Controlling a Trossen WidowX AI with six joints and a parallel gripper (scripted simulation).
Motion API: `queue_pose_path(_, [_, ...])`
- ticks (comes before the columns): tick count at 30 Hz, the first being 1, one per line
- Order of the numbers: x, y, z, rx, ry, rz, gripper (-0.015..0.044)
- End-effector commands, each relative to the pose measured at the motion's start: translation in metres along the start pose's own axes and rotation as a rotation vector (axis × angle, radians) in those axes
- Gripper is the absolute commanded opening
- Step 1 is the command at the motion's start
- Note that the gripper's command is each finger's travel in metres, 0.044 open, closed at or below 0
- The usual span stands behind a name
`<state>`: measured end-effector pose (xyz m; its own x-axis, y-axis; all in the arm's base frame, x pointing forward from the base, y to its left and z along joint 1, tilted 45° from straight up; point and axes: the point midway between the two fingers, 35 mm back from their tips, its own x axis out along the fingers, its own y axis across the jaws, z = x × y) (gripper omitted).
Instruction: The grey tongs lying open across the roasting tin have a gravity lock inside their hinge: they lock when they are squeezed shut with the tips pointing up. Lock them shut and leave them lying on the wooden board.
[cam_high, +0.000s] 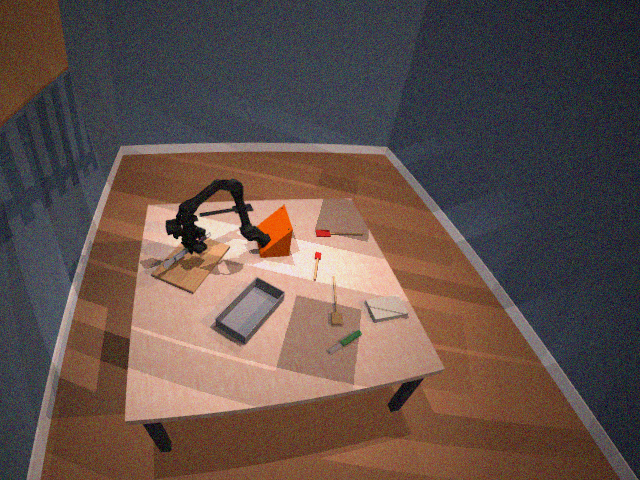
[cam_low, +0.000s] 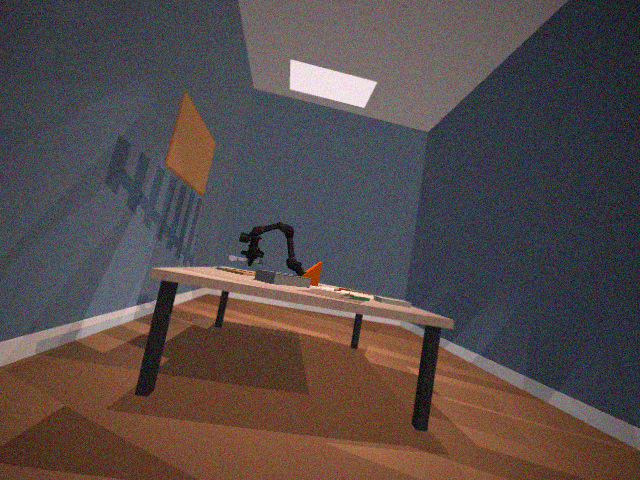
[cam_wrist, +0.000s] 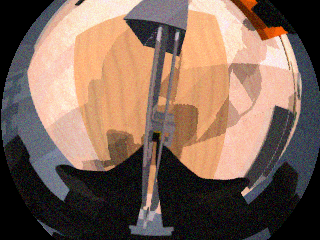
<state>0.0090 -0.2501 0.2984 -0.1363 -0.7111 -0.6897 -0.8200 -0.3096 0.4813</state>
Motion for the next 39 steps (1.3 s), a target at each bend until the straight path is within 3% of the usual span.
queue_pose_path(1, [0.005, 0.0, 0.001, -0.006, 0.007, -0.002, -0.015])
queue_pose_path(9, [0.01, 0.001, 0.002, -0.007, 0.008, 0.0, -0.015])
queue_pose_path(31, [0.01, 0.001, 0.003, -0.002, 0.001, 0.002, 0.0427])
queue_pose_path(39, [-0.017, 0.006, 0.041, 0.006, -0.005, -0.024, 0.044])
